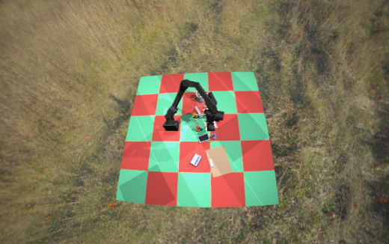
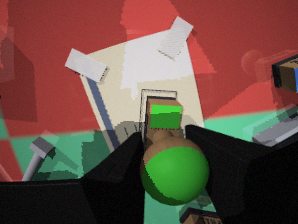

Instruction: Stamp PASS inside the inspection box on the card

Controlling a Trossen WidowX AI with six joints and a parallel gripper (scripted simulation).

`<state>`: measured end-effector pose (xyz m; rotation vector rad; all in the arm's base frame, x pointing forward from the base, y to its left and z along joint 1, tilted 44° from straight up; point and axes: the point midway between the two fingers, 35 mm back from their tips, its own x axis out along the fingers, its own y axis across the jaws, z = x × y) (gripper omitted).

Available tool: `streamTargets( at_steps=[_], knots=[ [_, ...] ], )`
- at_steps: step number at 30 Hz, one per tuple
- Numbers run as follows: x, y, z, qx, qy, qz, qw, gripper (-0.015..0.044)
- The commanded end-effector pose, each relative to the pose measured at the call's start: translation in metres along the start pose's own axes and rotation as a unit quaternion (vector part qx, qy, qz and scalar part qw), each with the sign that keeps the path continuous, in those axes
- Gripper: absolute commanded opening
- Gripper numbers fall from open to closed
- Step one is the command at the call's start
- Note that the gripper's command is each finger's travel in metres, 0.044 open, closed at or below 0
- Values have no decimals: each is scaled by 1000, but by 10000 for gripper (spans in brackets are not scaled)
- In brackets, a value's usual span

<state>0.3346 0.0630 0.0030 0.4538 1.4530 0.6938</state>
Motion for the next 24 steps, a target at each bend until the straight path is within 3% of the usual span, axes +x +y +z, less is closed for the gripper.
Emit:
streamTargets(
  at_steps=[1,24],
  knots=[
    [-2,1,1,-2,-1,2,1000,0],
    [-26,-1,2,-1,-1,1,1000,0]
  ],
)
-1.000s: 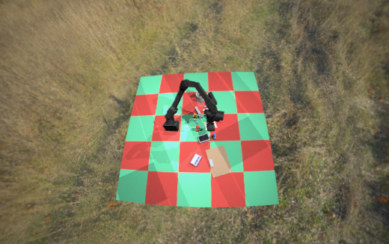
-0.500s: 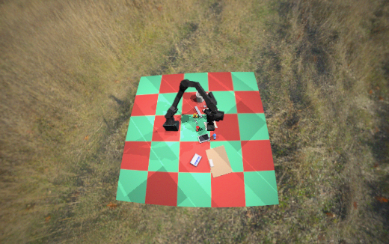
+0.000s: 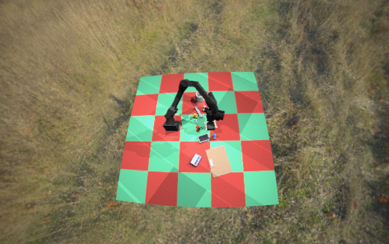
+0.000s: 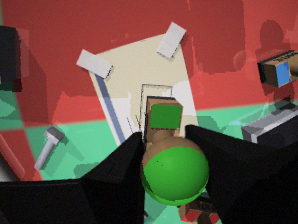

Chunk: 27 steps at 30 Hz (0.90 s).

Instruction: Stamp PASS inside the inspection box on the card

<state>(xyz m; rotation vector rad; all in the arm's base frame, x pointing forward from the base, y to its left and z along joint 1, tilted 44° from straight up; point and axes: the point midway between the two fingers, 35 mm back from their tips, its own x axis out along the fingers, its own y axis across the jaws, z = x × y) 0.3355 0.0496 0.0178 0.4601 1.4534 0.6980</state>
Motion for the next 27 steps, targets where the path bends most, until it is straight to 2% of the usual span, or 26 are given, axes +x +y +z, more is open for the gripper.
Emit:
streamTargets(
  at_steps=[1,27],
  knots=[
    [-7,-1,2,-2,-2,-3,1000,0],
    [-48,-1,1,-2,-1,-3,1000,0]
  ],
)
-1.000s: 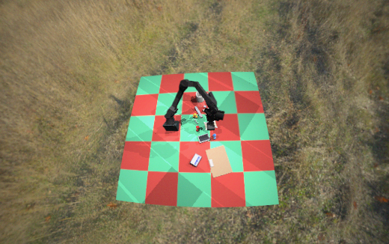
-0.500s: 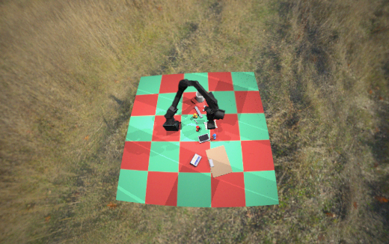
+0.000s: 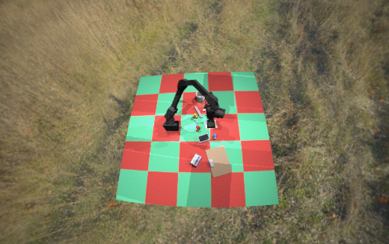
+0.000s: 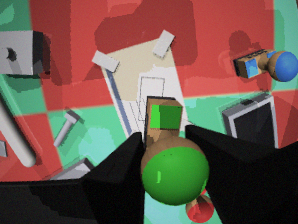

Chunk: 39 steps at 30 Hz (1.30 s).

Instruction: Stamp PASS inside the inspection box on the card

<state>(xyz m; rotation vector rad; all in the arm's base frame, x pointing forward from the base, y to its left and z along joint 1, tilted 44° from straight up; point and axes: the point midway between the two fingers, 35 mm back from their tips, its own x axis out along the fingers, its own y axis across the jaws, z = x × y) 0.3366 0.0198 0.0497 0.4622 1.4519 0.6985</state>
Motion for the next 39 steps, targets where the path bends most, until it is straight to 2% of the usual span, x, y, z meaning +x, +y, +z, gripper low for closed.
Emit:
streamTargets(
  at_steps=[1,17,39],
  knots=[
    [-5,1,1,-3,0,-4,1000,0],
    [-7,122,18,-5,-1,-1,1000,0],
    [21,124,19,-5,-1,-1,1000,0]
  ],
)
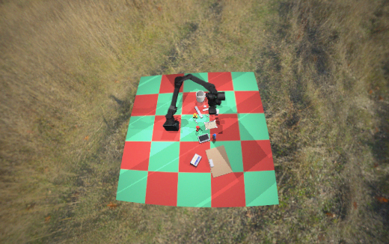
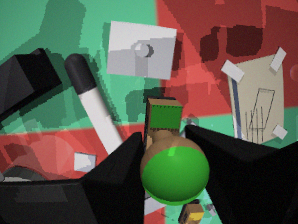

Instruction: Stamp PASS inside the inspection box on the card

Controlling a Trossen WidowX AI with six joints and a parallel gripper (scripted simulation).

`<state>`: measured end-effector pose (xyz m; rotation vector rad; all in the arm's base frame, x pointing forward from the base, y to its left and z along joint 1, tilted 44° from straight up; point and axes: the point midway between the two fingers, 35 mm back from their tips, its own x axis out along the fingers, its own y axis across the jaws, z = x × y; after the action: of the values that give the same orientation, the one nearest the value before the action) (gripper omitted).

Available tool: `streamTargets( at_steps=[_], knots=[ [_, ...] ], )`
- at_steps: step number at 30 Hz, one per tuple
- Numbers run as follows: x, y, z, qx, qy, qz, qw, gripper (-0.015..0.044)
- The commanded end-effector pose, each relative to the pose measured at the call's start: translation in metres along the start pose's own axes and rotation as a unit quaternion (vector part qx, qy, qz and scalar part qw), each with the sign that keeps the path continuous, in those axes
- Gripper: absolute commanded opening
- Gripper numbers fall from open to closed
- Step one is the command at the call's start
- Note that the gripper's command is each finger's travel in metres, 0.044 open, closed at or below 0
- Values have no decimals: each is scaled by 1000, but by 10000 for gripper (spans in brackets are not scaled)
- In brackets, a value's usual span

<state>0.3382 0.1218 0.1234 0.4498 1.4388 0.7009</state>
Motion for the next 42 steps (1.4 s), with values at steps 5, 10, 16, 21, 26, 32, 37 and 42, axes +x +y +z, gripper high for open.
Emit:
streamTargets(
  at_steps=[5,10,16,21,26,32,37,42],
  knots=[
    [14,1,-2,2,3,2,1000,0],
    [23,1,-2,2,3,3,1000,0],
    [32,2,-3,2,3,3,1000,0],
    [40,2,-3,2,3,4,1000,0],
    [46,3,-4,2,3,4,1000,0],
    [42,3,-2,0,0,3,1000,131],
    [42,3,-2,0,0,3,1000,263],
    [19,0,2,0,1,1,1000,263]
  ],
)
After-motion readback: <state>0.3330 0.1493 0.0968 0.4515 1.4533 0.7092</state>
